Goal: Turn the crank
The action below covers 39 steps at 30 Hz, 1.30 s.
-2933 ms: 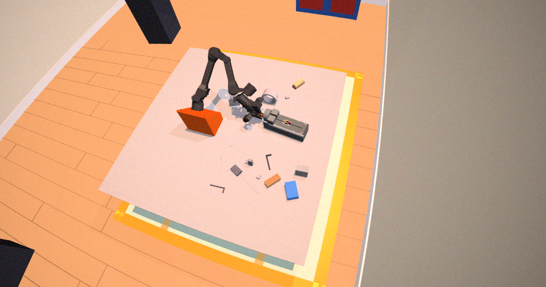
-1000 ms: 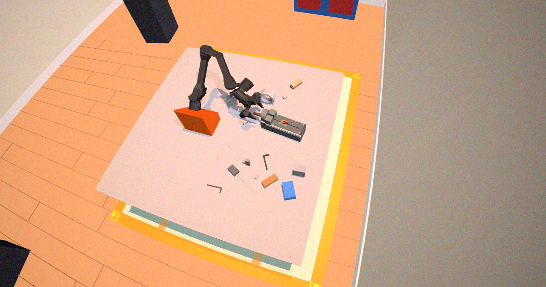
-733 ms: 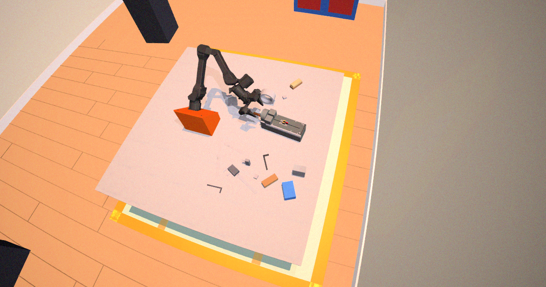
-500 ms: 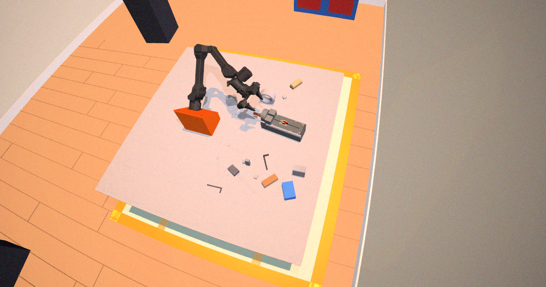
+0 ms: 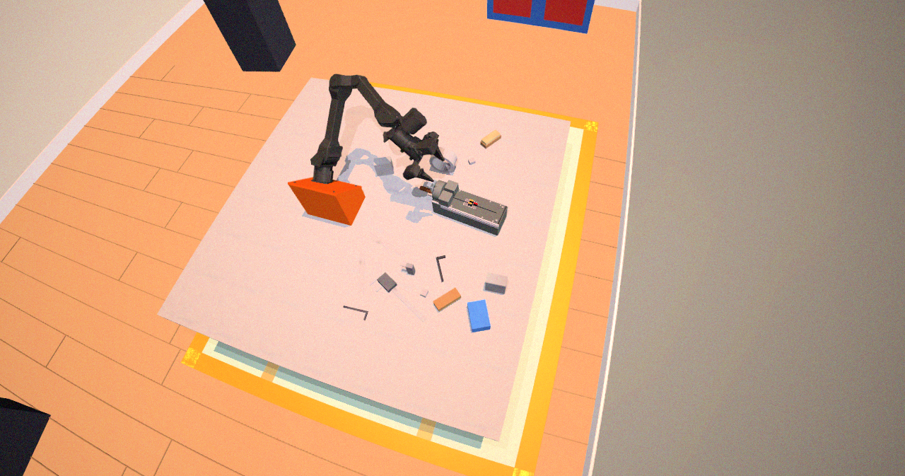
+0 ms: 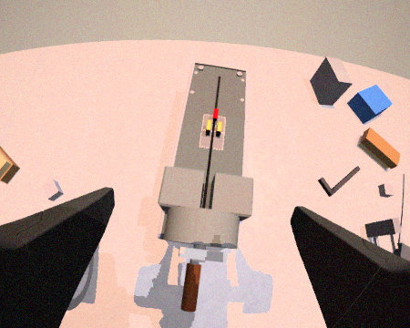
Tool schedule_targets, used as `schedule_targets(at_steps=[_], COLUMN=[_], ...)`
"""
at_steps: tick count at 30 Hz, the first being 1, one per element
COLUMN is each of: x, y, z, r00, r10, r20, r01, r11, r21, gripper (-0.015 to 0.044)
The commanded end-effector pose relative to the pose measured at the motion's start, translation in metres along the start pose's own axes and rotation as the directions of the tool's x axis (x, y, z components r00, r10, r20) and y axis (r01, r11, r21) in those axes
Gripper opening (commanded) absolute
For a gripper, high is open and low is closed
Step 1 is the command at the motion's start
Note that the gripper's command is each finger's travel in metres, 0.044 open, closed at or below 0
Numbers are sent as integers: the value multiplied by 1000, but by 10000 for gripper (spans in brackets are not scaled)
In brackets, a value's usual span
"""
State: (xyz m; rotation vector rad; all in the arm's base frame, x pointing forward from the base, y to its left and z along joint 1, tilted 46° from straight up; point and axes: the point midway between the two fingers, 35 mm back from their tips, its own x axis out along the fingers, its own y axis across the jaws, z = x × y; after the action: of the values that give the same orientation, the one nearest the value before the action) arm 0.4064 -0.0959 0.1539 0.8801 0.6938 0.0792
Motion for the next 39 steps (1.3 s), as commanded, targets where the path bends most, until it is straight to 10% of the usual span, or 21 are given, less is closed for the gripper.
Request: schedule_targets(at_steps=[1, 39], x=[15, 98], y=[-4, -26], z=[15, 13], r00=[999, 986], r10=[42, 157], r20=[-24, -60], r01=[-42, -160], r11=[999, 986], r21=[-18, -49], gripper=[440, 440])
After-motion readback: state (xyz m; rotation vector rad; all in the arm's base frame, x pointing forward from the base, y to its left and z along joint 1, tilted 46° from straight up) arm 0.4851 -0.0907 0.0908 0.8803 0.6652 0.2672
